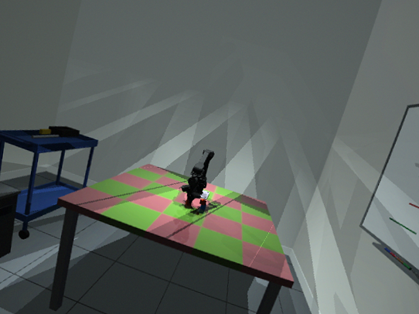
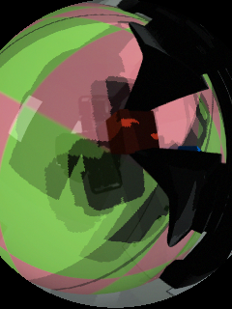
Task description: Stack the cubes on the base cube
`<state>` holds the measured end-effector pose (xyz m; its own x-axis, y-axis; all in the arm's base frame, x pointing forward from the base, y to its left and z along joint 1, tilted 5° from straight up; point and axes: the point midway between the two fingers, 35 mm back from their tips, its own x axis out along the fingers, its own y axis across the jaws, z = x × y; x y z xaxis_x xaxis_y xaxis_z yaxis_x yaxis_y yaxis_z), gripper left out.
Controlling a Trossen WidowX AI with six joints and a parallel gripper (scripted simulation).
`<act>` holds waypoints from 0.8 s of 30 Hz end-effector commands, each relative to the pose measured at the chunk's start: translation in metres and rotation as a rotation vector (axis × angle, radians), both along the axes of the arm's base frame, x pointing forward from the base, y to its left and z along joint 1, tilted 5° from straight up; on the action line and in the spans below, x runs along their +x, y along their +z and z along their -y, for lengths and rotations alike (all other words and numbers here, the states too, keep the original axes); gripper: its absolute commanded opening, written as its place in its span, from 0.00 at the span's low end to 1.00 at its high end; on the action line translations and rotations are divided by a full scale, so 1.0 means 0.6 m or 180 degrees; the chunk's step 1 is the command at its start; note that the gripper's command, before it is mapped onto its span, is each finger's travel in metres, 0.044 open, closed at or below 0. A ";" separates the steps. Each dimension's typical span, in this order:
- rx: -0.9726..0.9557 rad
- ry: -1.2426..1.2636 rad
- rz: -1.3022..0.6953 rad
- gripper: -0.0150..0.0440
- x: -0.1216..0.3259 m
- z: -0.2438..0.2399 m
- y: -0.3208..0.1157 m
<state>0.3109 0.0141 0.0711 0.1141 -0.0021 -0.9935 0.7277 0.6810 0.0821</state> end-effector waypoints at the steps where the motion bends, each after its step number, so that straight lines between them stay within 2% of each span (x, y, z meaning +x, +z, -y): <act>1: 0.0015 0.0017 -0.0009 0.43 -0.001 -0.001 -0.001; 24: 0.0015 0.0017 -0.0007 0.43 -0.005 -0.001 0.115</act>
